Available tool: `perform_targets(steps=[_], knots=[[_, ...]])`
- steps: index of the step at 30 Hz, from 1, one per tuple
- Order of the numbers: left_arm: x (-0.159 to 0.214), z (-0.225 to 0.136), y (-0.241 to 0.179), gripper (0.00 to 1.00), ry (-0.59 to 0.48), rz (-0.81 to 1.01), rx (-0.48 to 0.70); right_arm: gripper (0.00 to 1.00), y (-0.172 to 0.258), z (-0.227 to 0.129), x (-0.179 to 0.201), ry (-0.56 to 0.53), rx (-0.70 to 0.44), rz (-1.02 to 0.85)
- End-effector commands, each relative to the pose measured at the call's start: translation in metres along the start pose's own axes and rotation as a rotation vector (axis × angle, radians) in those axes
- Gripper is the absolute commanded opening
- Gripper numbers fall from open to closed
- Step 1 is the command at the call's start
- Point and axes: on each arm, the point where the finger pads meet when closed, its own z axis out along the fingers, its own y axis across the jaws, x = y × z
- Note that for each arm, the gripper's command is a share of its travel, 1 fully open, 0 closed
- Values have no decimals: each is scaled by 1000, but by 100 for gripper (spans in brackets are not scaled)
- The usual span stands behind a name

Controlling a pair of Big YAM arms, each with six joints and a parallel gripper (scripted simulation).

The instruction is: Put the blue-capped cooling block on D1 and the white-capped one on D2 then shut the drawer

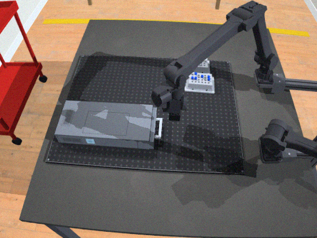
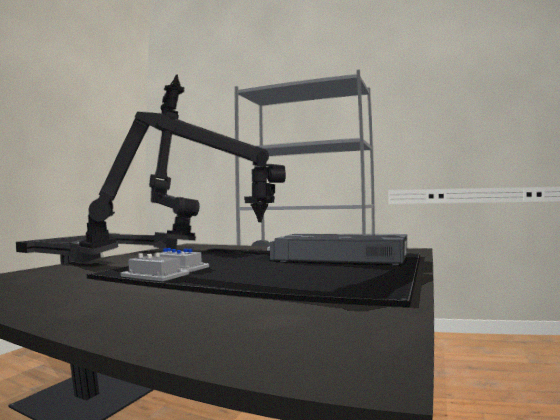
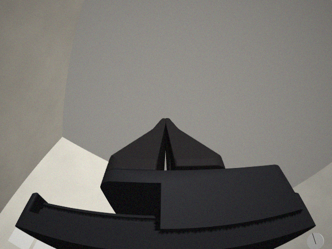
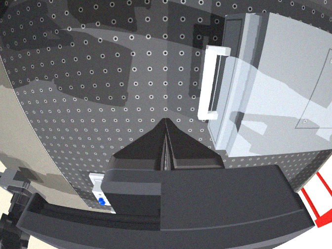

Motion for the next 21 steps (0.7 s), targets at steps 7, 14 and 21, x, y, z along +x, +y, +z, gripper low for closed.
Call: perform_targets(steps=[7,14,21], knots=[[23,8,-2,0,34,8,1,0,-4,-6,-6,-22,27,13],[23,8,-2,0,34,8,1,0,-8,-13,-7,-37,45,12],[23,8,-2,0,34,8,1,28,26,-37,-7,-29,32,7]])
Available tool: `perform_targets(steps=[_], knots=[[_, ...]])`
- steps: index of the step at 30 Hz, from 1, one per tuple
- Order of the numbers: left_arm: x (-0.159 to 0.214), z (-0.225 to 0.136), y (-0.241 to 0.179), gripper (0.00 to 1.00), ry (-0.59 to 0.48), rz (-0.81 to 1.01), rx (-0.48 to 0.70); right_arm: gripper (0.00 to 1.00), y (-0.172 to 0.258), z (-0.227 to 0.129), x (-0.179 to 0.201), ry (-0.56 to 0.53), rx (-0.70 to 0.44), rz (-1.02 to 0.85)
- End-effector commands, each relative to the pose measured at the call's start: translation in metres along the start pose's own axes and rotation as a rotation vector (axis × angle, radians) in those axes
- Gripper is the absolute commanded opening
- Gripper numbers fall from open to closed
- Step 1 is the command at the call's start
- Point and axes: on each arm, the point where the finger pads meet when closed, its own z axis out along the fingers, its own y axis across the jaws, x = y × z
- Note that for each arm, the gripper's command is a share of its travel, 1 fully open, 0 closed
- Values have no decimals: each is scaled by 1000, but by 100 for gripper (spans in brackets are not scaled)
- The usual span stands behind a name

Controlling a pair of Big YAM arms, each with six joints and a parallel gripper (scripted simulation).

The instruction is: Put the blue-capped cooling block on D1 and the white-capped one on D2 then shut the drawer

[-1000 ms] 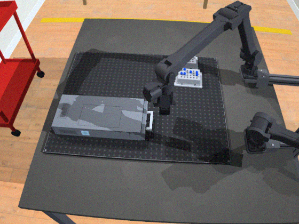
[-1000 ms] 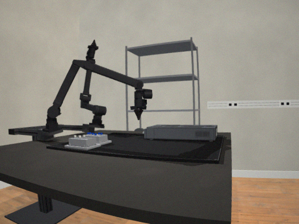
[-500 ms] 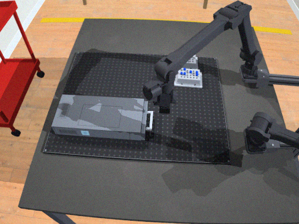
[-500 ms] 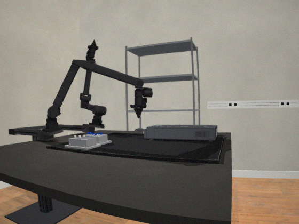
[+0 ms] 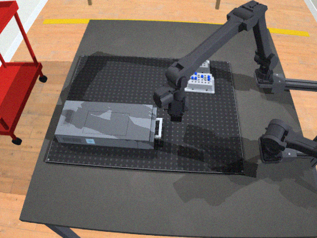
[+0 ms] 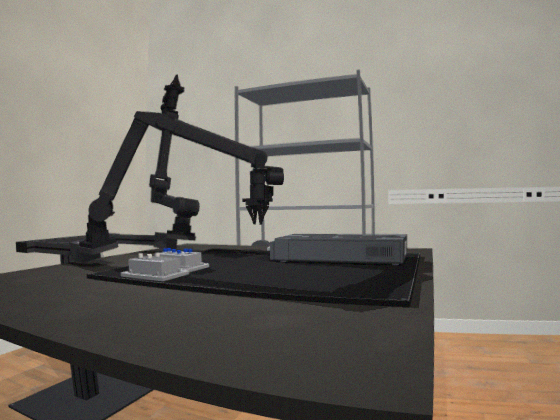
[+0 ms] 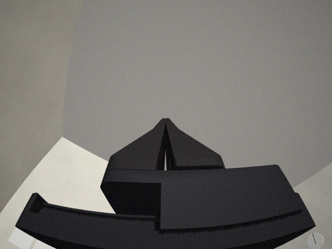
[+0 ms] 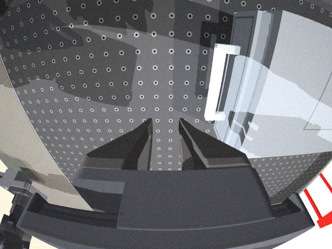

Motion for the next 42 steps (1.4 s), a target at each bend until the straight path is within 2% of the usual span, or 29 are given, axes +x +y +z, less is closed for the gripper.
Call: perform_targets(steps=[1,23,32,34,42], knots=[[23,8,-2,0,34,8,1,28,22,-47,-10,-36,40,3],[23,8,-2,0,34,8,1,28,92,-84,-8,-37,35,3],[23,8,-2,0,34,8,1,28,83,-97,-10,-77,73,38],[23,8,-2,0,34,8,1,28,77,-93,-11,-46,43,31],[23,8,-2,0,34,8,1,28,70,-84,-14,-51,48,21]])
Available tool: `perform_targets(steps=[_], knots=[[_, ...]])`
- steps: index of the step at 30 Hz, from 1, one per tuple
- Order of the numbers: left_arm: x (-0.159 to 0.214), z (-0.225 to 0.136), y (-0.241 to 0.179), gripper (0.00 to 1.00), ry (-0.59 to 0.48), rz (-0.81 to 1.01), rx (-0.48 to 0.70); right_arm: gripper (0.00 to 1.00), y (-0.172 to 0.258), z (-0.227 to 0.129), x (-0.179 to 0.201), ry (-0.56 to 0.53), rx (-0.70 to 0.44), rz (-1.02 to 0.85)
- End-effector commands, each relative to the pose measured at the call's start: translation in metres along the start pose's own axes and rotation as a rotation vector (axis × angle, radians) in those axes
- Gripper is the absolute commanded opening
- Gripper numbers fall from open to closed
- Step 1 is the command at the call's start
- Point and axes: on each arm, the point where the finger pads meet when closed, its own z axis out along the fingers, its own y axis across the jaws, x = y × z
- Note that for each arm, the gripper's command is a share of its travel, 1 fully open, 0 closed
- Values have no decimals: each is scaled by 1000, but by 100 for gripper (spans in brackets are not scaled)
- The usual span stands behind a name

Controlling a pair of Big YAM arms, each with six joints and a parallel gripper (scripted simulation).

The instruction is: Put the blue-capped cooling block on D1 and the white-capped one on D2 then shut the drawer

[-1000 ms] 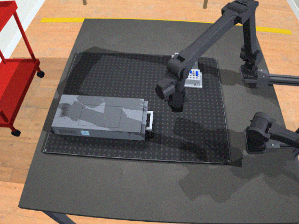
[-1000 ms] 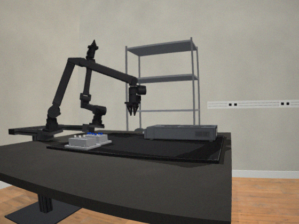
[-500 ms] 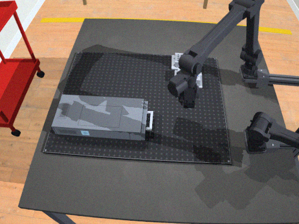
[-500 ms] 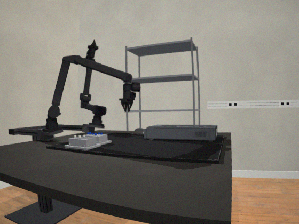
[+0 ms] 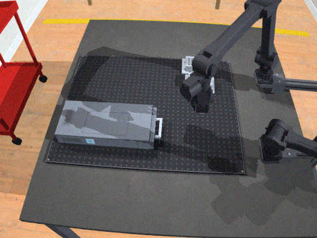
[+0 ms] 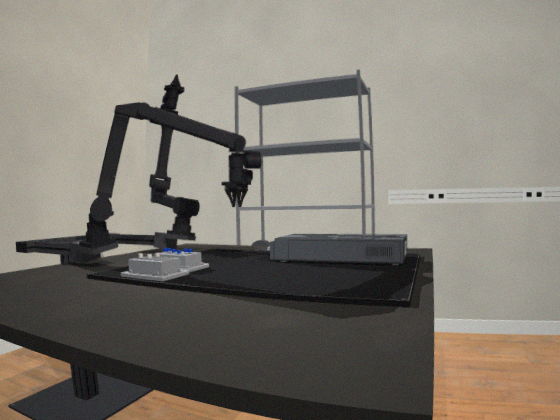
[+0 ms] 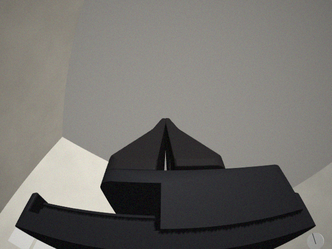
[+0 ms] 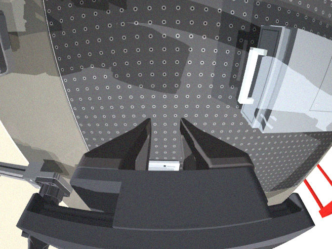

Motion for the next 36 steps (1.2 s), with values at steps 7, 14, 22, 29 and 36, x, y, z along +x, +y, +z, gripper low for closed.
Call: perform_targets(steps=[7,14,22,29,36], knots=[[23,8,-2,0,34,8,1,28,-12,-12,-14,-28,23,2],[23,8,-2,0,34,8,1,28,-12,-12,-14,-28,23,2],[23,8,-2,0,34,8,1,28,-12,-12,-14,-28,23,2],[23,8,-2,0,34,8,1,28,-12,-12,-14,-28,23,2],[23,8,-2,0,34,8,1,28,-12,-12,-14,-28,23,2]])
